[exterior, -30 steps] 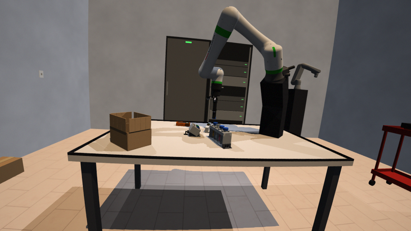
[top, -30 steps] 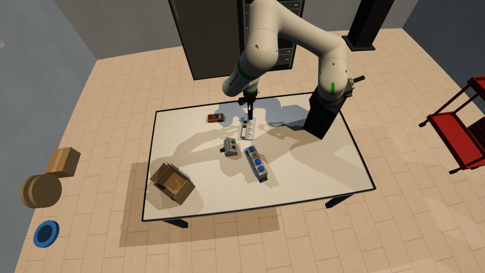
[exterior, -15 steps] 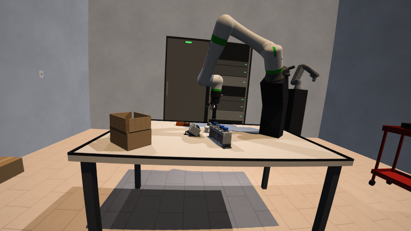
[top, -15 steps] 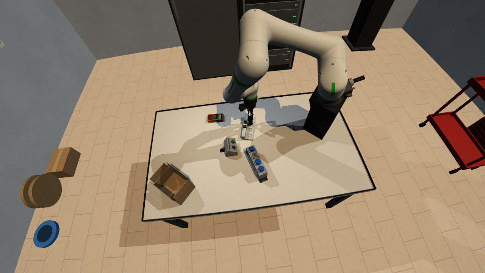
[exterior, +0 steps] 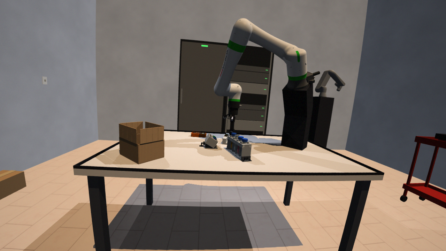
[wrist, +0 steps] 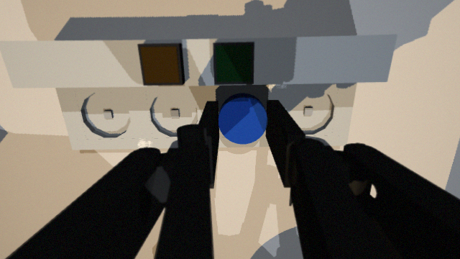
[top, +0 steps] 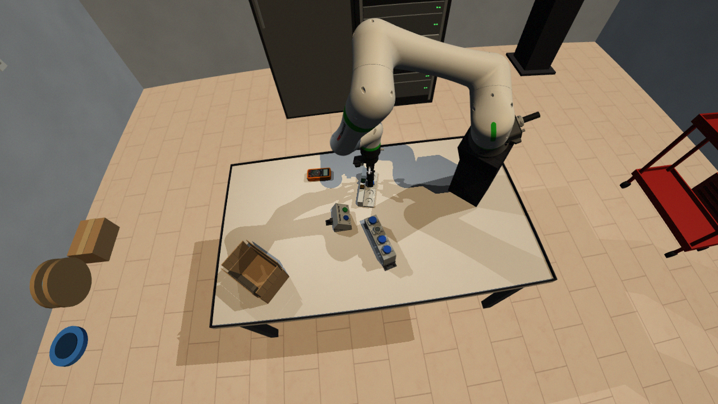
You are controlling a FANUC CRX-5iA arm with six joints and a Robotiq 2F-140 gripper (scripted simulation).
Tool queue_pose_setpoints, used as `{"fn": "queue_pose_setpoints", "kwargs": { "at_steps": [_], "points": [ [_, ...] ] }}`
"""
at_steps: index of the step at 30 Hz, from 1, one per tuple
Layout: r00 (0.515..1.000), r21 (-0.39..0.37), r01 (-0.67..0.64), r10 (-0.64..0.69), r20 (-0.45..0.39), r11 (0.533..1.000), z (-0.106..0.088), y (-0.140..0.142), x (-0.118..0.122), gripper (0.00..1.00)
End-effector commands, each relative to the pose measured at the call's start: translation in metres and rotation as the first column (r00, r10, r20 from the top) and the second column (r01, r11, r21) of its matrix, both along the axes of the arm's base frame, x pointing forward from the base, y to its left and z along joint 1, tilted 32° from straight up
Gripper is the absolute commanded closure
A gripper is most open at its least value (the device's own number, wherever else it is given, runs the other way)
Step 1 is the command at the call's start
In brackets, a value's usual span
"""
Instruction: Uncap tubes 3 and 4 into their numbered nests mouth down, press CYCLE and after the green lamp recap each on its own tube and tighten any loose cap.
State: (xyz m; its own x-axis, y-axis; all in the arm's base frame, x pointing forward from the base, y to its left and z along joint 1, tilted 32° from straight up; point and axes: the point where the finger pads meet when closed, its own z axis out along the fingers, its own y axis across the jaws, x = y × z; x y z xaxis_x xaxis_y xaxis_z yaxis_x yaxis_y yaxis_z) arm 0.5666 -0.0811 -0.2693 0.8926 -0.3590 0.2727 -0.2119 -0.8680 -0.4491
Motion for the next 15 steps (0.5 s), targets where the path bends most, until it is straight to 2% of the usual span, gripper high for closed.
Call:
{"fn": "queue_pose_setpoints", "kwargs": {
  "at_steps": [1, 15],
  "points": [
    [1.0, -0.001, 0.001, -0.001, 0.001, 1.0, -0.0002, -0.0005, 0.0008, 0.7],
    [1.0, -0.001, 0.001, -0.001, 0.001, 1.0, -0.0053, 0.0018, 0.0029, 0.7]
  ]
}}
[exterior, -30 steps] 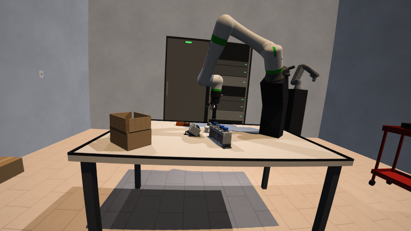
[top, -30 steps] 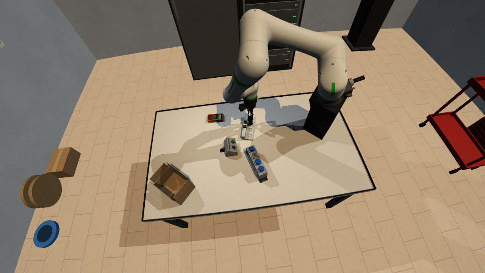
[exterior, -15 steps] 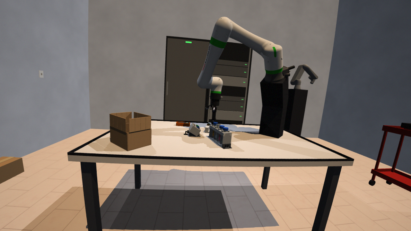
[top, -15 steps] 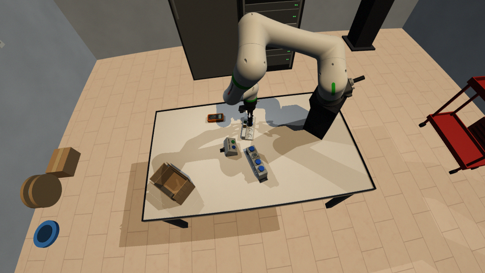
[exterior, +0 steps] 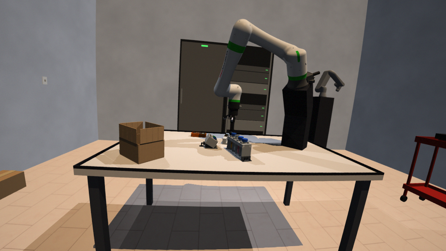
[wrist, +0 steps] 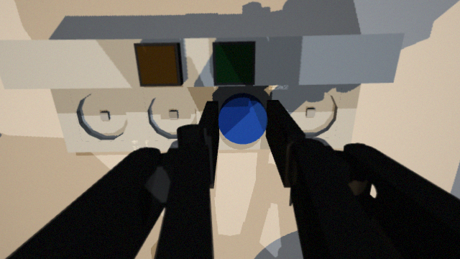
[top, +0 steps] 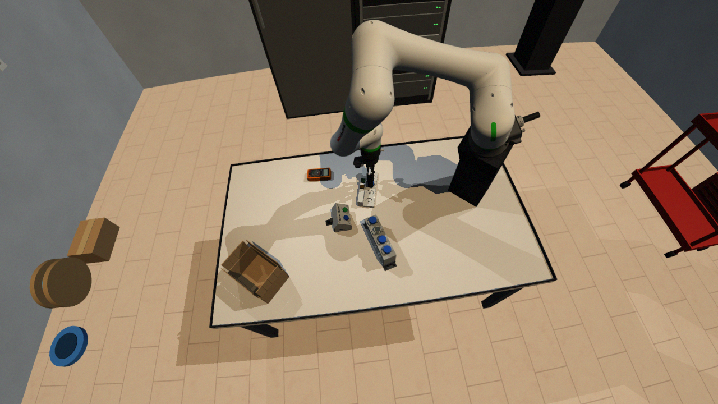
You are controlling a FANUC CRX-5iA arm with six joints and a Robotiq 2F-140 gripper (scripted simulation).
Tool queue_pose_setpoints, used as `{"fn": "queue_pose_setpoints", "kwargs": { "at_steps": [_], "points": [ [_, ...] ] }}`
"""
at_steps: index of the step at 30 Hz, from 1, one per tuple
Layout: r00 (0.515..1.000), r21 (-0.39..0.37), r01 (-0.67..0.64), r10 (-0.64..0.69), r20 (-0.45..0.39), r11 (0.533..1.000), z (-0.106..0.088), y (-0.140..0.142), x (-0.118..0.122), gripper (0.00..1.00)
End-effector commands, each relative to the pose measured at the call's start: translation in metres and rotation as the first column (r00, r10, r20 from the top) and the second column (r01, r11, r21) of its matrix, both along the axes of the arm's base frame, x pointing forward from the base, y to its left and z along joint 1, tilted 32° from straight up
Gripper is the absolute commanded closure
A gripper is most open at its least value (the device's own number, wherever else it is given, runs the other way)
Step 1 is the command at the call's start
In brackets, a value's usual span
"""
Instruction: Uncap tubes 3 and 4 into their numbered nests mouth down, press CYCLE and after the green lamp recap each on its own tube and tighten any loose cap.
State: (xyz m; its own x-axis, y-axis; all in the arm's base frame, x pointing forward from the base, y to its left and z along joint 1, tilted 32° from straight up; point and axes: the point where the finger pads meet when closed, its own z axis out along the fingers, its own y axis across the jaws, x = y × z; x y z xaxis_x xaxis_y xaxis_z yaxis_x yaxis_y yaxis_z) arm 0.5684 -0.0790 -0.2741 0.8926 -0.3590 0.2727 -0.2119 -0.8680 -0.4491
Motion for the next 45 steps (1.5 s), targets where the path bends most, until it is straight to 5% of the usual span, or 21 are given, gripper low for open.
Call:
{"fn": "queue_pose_setpoints", "kwargs": {
  "at_steps": [1, 27, 45],
  "points": [
    [1.0, -0.001, 0.001, -0.001, 0.001, 1.0, -0.001, 0.0, 0.001, 0.7],
    [1.0, -0.001, 0.001, -0.001, 0.001, 1.0, -0.003, 0.001, 0.002, 0.64],
    [1.0, -0.001, 0.001, -0.001, 0.001, 1.0, 0.065, -0.027, -0.03, 0.64]
  ]
}}
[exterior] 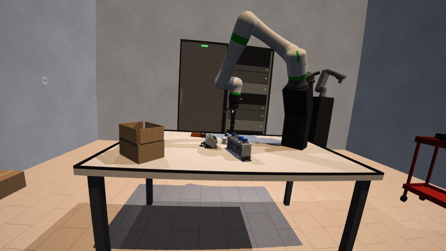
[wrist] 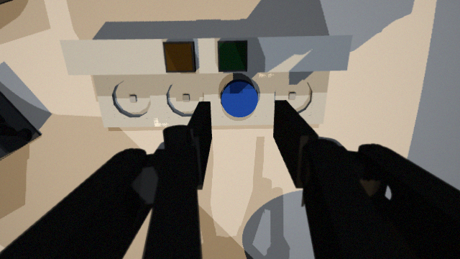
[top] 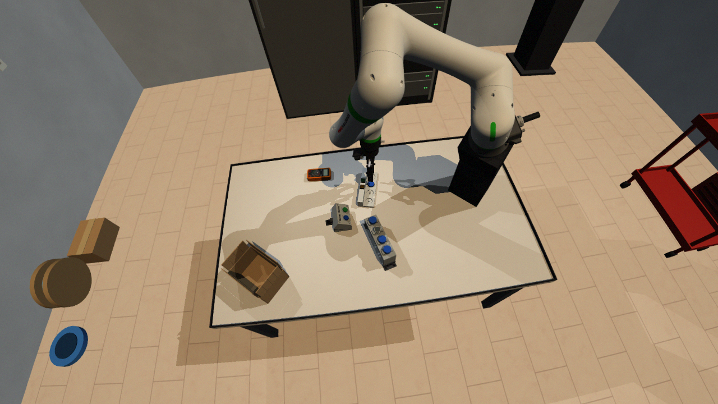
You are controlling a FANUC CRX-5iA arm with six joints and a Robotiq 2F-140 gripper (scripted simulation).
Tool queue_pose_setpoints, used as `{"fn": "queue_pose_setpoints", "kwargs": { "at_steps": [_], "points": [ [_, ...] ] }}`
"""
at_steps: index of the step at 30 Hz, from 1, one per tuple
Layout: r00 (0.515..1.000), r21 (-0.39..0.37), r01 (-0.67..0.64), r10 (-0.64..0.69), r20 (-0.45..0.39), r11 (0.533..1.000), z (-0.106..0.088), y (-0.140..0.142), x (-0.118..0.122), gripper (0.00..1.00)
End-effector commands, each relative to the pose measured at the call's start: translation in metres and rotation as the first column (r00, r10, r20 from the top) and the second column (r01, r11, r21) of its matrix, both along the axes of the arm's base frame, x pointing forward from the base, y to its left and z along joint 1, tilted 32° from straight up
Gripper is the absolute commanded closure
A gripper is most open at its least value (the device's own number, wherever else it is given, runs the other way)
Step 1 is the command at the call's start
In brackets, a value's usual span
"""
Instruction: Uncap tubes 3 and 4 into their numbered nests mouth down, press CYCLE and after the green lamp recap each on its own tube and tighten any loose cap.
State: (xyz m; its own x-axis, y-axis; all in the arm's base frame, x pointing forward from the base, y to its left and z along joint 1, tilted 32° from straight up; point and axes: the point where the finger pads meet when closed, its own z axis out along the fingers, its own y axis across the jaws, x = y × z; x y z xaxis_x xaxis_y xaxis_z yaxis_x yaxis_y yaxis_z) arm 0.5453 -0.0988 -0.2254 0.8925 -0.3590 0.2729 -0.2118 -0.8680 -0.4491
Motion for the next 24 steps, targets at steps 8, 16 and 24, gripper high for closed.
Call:
{"fn": "queue_pose_setpoints", "kwargs": {
  "at_steps": [8, 16, 24],
  "points": [
    [1.0, -0.001, 0.0, 0.0, 0.001, 1.0, 0.05, -0.021, -0.023, 0.64],
    [1.0, -0.001, 0.0, 0.0, 0.001, 1.0, 0.065, -0.027, -0.03, 0.64],
    [0.947, 0.12, 0.305, -0.288, -0.139, 0.945, 0.081, 0.008, -0.027, 0.59]
  ]
}}
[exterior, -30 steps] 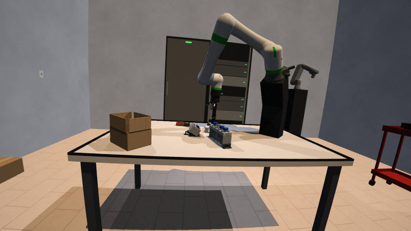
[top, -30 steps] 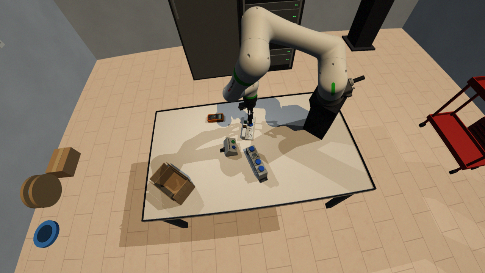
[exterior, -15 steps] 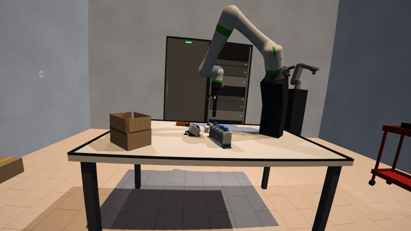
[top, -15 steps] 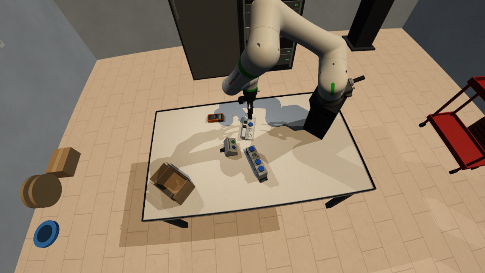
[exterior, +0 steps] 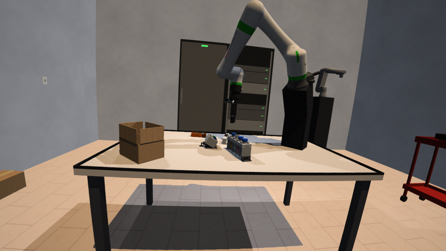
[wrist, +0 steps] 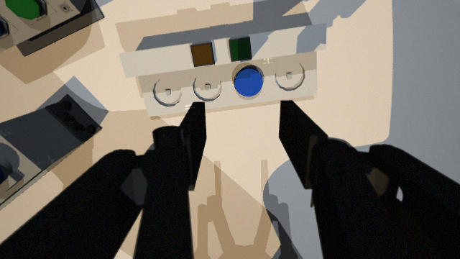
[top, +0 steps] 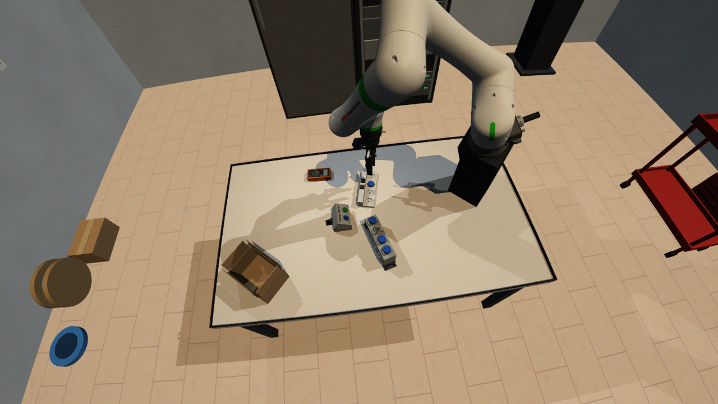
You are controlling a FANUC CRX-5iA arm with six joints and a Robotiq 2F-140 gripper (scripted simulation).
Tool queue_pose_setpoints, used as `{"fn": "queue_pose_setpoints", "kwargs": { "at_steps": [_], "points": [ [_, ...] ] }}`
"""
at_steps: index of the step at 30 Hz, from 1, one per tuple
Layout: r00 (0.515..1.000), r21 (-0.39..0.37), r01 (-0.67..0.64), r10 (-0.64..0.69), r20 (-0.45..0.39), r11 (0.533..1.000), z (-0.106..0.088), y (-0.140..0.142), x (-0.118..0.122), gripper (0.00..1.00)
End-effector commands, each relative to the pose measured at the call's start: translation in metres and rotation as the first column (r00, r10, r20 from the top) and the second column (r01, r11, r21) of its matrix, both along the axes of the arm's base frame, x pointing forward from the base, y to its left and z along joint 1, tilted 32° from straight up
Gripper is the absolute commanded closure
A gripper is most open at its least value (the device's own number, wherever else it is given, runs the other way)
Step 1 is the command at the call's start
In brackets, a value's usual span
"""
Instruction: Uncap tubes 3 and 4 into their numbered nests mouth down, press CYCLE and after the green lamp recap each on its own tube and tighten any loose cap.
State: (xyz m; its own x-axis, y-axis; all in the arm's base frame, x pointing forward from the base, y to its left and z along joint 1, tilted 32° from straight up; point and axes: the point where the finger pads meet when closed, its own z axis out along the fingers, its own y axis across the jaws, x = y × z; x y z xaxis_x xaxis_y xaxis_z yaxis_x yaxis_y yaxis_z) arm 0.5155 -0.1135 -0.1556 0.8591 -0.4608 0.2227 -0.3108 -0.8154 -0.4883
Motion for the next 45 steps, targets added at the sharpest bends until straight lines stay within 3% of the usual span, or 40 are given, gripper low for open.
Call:
{"fn": "queue_pose_setpoints", "kwargs": {
  "at_steps": [1, 5, 7, 13, 20, 22, 23, 32, 45],
  "points": [
    [0.967, 0.09, 0.239, -0.228, -0.116, 0.967, 0.013, 0.026, 0.004, 0.59],
    [0.943, 0.116, 0.313, -0.294, -0.153, 0.943, 0.016, 0.034, 0.004, 0.59],
    [0.887, 0.154, 0.442, -0.405, -0.223, 0.884, 0.023, 0.048, 0.006, 0.59],
    [0.774, 0.189, 0.615, -0.54, -0.331, 0.766, 0.032, 0.069, 0.007, 0.59],
    [0.601, 0.198, 0.787, -0.654, -0.459, 0.584, 0.043, 0.093, 0.01, 0.59],
    [0.601, 0.198, 0.787, -0.654, -0.459, 0.584, 0.043, 0.093, 0.01, 0.59],
    [0.524, 0.187, 0.842, -0.684, -0.508, 0.506, 0.046, 0.101, 0.01, 0.59],
    [0.263, 0.138, 0.963, -0.717, -0.645, 0.229, 0.062, 0.138, 0.014, 0.59],
    [0.248, 0.13, 0.967, -0.718, -0.651, 0.217, 0.091, 0.202, 0.02, 0.59]
  ]
}}
